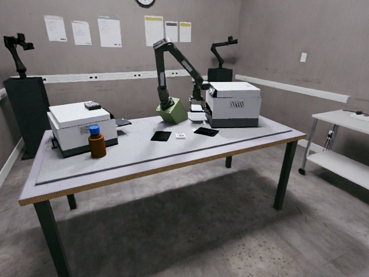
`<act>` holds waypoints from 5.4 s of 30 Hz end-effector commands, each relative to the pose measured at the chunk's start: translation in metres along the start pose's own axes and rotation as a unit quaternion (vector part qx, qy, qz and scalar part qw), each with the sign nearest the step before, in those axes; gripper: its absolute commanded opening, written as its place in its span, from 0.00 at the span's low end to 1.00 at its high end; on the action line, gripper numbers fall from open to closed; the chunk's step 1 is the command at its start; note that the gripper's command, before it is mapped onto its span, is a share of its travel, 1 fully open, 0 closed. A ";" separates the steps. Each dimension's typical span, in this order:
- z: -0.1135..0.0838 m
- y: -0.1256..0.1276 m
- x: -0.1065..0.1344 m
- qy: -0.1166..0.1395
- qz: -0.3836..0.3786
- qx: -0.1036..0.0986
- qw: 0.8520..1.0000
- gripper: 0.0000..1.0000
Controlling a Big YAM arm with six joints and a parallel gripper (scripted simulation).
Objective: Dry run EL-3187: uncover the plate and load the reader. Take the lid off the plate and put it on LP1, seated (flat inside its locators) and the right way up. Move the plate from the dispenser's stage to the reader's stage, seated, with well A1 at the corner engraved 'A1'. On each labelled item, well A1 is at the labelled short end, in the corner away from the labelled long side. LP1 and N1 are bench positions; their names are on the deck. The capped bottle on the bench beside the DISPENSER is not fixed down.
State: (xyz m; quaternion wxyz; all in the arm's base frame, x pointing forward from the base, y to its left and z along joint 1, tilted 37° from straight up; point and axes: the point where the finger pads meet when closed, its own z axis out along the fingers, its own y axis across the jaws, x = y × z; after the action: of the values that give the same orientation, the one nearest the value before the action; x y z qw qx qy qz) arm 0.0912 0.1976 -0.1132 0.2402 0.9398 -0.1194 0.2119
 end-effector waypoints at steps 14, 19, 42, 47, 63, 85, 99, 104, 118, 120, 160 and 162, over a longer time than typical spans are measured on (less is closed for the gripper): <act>0.002 -0.012 0.000 -0.003 -0.002 0.011 1.000 0.86; 0.003 -0.011 0.000 -0.003 -0.003 0.009 1.000 0.86; 0.011 -0.007 0.000 -0.003 0.000 0.003 1.000 0.86; 0.013 -0.006 0.000 -0.003 0.002 0.002 1.000 0.86; 0.016 -0.004 0.000 -0.003 0.006 -0.003 1.000 0.86; 0.020 -0.002 0.000 -0.003 0.011 -0.008 1.000 0.86; 0.022 0.000 0.000 -0.002 0.014 -0.012 1.000 0.86; 0.024 0.002 0.000 -0.002 0.014 -0.014 1.000 0.86; -0.004 -0.007 -0.002 -0.001 0.005 0.003 1.000 0.86; -0.007 -0.009 -0.002 -0.001 0.007 0.006 1.000 0.86; -0.012 -0.007 0.002 -0.006 0.015 0.014 1.000 0.86; -0.011 -0.007 0.002 -0.006 0.014 0.013 1.000 0.86</act>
State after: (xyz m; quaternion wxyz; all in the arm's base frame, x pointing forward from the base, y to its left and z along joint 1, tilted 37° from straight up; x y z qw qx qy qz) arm 0.0886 0.1999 -0.1073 0.2397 0.9398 -0.1200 0.2119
